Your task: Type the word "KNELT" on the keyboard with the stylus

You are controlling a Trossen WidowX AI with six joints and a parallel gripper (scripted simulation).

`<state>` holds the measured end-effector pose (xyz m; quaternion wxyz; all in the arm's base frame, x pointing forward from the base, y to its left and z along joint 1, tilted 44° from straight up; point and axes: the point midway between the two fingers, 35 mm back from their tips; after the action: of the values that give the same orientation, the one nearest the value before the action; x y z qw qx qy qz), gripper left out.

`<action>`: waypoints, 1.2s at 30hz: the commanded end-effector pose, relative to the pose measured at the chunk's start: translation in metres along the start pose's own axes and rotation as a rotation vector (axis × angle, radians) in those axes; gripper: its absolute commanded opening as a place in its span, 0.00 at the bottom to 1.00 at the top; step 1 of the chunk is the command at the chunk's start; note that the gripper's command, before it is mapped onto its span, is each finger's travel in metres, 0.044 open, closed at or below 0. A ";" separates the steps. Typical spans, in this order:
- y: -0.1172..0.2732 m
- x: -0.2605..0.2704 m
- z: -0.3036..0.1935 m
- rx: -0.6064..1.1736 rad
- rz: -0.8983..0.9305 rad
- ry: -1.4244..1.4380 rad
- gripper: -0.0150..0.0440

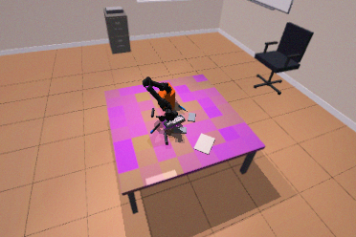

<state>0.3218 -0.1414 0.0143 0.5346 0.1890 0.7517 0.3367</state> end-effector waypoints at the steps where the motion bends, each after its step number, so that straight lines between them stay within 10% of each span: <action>1: 0.001 0.003 0.000 -0.001 0.008 0.021 0.25; 36: 0.002 0.118 -0.020 -0.001 0.013 0.024 0.25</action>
<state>0.2591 -0.0708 -0.0600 0.5162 0.1901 0.7607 0.3445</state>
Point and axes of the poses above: the point midway between the two fingers, 35 mm back from their tips, its own y axis back along the fingers, its own x axis across the jaws, z = x × y, and after that the axes turned 8 degrees about y, right-handed
